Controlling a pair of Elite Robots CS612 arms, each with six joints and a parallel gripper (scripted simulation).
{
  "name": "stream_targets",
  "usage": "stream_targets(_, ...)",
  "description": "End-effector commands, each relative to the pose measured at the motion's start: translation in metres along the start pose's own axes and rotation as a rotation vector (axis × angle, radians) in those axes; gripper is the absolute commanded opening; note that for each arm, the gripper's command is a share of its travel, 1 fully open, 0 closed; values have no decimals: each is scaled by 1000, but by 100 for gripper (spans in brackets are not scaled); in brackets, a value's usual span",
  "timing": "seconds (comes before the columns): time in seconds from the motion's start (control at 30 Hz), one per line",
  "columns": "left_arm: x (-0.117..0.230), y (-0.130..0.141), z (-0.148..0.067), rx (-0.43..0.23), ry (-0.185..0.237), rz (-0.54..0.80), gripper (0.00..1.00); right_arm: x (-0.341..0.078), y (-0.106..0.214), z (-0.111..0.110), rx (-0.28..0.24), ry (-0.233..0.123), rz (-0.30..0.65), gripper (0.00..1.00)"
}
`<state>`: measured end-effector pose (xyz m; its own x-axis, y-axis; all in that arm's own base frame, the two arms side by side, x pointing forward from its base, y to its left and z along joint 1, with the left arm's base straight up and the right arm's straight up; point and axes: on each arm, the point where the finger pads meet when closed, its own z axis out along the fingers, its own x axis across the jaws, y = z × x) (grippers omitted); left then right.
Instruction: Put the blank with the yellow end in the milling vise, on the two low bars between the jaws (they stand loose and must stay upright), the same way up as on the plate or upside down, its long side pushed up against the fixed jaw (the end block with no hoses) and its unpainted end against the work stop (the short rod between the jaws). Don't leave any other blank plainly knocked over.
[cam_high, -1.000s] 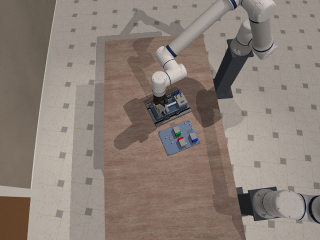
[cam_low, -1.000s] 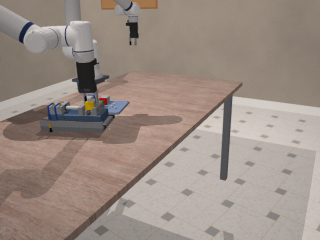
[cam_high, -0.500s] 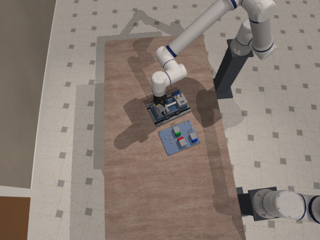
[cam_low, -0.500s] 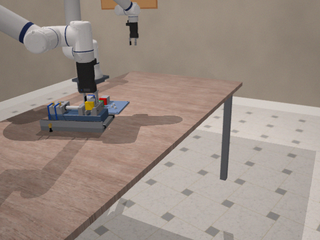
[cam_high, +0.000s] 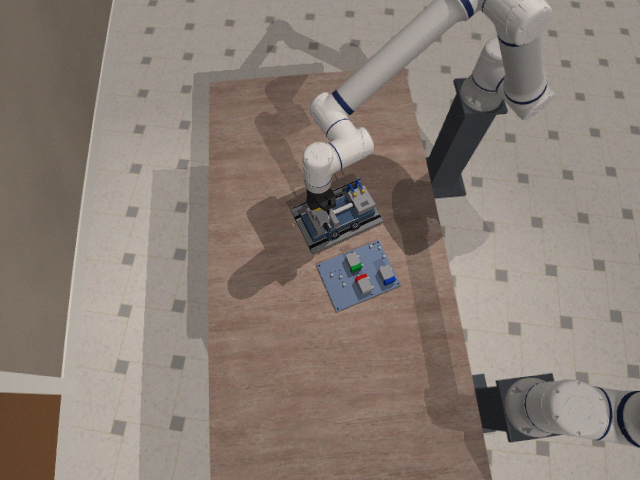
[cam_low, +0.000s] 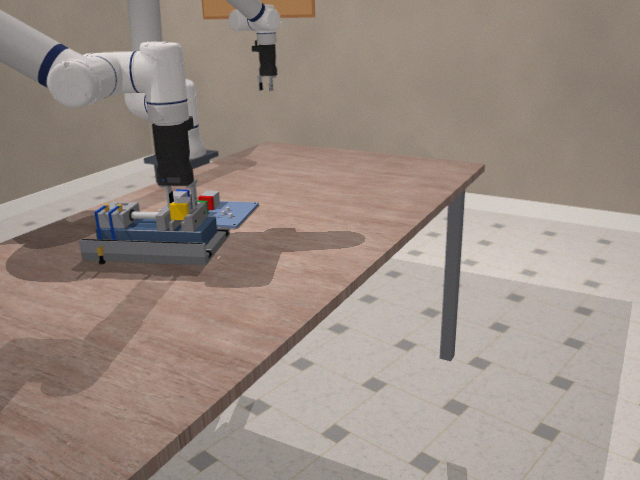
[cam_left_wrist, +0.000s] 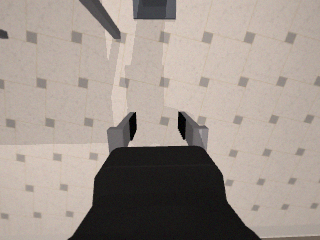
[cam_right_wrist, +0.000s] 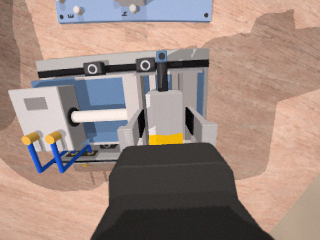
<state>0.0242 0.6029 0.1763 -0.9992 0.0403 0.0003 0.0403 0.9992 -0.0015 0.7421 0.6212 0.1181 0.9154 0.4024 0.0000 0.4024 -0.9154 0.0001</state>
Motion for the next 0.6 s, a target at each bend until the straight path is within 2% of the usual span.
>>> stream_targets(0.0,0,1,-1,-1,0,0,100,1,0,-1,0,2,0,100)
stream_targets(0.57,0,1,-1,-1,0,0,100,1,0,-4,0,2,0,100)
